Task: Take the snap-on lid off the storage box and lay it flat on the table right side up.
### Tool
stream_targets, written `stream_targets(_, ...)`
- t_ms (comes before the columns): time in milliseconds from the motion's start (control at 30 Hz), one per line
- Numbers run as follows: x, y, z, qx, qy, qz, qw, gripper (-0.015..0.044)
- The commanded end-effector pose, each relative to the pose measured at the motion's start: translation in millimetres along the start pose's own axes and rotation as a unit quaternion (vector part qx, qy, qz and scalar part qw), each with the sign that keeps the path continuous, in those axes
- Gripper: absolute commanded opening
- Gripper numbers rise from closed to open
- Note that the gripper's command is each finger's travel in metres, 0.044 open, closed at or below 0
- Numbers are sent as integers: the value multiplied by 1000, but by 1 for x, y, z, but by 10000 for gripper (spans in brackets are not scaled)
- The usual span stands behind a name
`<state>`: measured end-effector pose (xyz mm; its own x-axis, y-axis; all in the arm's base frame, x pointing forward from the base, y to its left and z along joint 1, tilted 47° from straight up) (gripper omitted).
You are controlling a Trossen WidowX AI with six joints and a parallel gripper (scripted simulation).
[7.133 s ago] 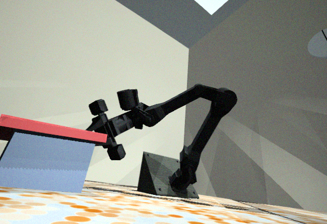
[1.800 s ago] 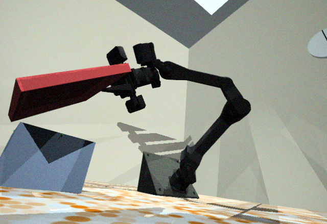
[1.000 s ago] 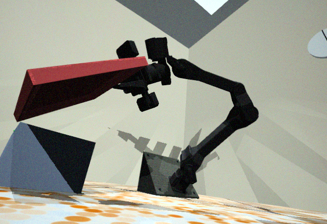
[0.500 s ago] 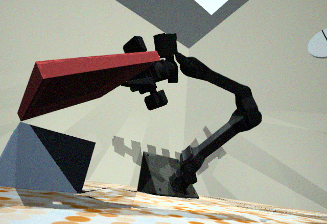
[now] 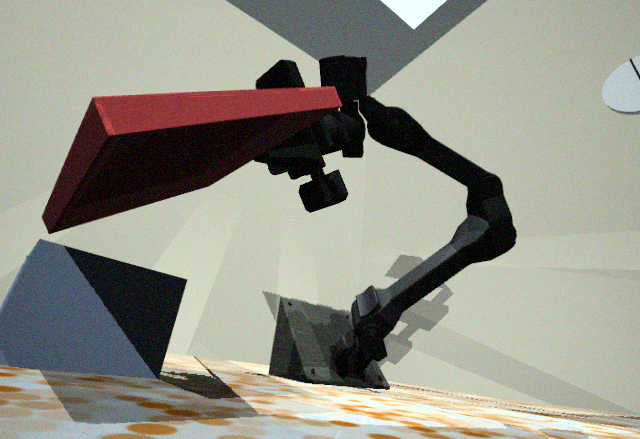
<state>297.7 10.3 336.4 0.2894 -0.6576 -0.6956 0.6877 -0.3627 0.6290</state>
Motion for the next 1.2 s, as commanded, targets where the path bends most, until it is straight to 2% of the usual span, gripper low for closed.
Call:
stream_targets(0, -11, 3, 4, 8, -3, 4, 1000, 0)
stream_targets(1167, -81, 0, 11, 8, -2, 4, 1000, 0)
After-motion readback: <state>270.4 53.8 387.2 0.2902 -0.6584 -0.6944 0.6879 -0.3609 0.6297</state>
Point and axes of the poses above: the point midway between the two fingers, 35 mm back from their tips, its own z axis back along the fingers, its own y axis across the jaws, x = y × z, the point moved 5 cm from there along z, back along the fingers, and after that the axes turned 3 degrees about z, right-handed, at the moved point
